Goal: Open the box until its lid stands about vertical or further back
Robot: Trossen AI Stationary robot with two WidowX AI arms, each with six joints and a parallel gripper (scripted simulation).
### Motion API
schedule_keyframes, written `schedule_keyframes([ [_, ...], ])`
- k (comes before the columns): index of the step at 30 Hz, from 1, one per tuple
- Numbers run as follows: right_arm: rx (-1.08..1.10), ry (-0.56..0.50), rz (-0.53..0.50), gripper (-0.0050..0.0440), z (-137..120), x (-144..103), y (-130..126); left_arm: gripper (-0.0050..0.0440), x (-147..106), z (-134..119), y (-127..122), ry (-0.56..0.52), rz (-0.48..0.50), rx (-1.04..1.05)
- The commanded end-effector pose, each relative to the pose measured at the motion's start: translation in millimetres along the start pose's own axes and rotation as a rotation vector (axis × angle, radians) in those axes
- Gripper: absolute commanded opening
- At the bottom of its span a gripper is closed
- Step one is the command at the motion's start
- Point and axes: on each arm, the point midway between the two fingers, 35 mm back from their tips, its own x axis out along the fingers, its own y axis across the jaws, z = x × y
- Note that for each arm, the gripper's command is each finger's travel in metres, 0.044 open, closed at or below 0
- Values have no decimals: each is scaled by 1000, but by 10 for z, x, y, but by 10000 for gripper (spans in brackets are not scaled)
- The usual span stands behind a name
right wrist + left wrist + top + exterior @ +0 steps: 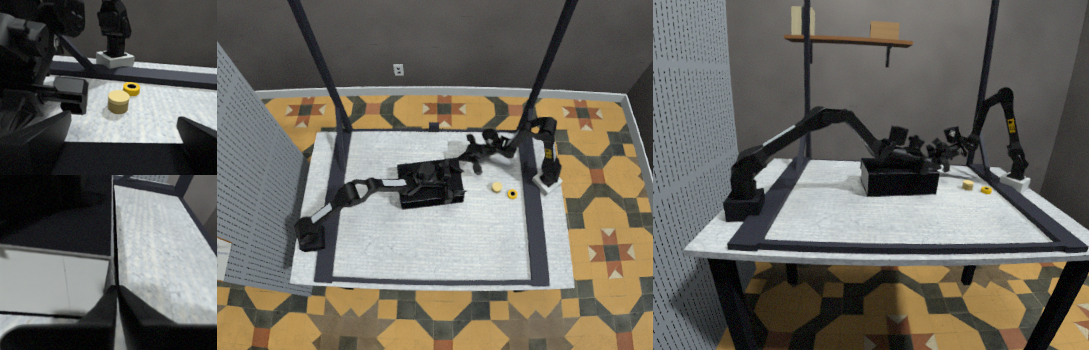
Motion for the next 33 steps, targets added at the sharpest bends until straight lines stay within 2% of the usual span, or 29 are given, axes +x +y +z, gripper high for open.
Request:
schedule_keyframes([
  [1,-54,110,-17,440,-594,55,-55,4,-26,77,-47,-13,-58,-95],
  [6,-54,110,-17,440,-595,55,-55,4,-5,11,-16,8,-92,-219],
  [18,-54,110,-17,440,-595,55,-55,4,-15,28,-39,24,-196,-470],
  [19,-47,90,-15,440,-461,46,-47,4,-17,31,-44,26,-209,-500],
  [20,-47,90,-15,440,-461,46,-47,4,-18,32,-47,28,-217,-518],
  [33,-47,90,-15,440,-461,46,-47,4,-16,60,-65,21,-224,-524],
])
